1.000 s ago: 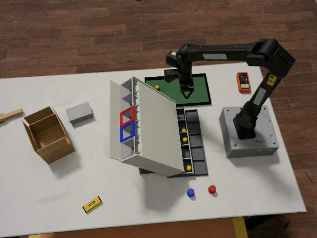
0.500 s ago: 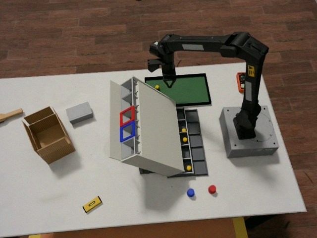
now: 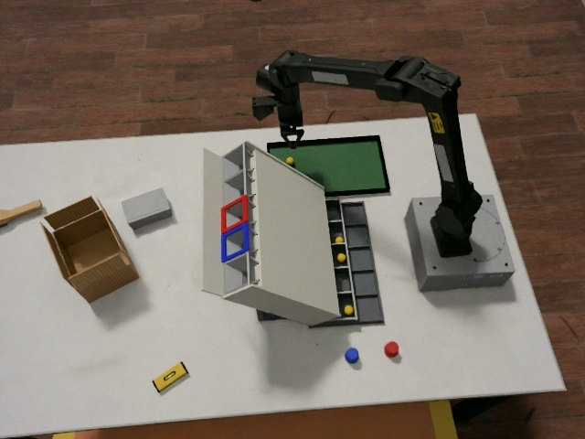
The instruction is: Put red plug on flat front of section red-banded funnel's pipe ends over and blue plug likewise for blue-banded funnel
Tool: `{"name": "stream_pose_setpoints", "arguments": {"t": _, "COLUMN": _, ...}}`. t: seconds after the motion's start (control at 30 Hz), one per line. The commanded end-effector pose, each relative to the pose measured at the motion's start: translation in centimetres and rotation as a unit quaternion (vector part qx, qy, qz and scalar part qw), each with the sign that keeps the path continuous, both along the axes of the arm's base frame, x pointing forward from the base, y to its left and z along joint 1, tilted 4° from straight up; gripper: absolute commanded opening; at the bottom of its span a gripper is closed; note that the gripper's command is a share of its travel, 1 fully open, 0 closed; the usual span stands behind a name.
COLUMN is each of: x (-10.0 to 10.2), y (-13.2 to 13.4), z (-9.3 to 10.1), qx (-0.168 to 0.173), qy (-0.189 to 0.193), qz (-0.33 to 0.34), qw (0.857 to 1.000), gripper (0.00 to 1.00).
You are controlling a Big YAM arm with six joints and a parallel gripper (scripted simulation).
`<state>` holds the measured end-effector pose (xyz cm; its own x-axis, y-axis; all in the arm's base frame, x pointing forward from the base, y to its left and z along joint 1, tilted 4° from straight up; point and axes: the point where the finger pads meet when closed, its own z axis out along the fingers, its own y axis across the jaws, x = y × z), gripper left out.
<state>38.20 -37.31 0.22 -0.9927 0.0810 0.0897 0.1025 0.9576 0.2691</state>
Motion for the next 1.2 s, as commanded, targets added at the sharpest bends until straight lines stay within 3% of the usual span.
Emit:
{"name": "stream_pose_setpoints", "arguments": {"t": 0.0, "x": 0.83, "y": -1.74, "z": 0.95, "qx": -0.009, "qy": -0.008, "qz": 0.001, "qw": 1.000, "gripper": 0.80}}
{"name": "stream_pose_setpoints", "arguments": {"t": 1.17, "x": 0.88, "y": -1.80, "z": 0.92, "qx": -0.015, "qy": -0.017, "qz": 0.006, "qw": 1.000, "gripper": 0.80}}
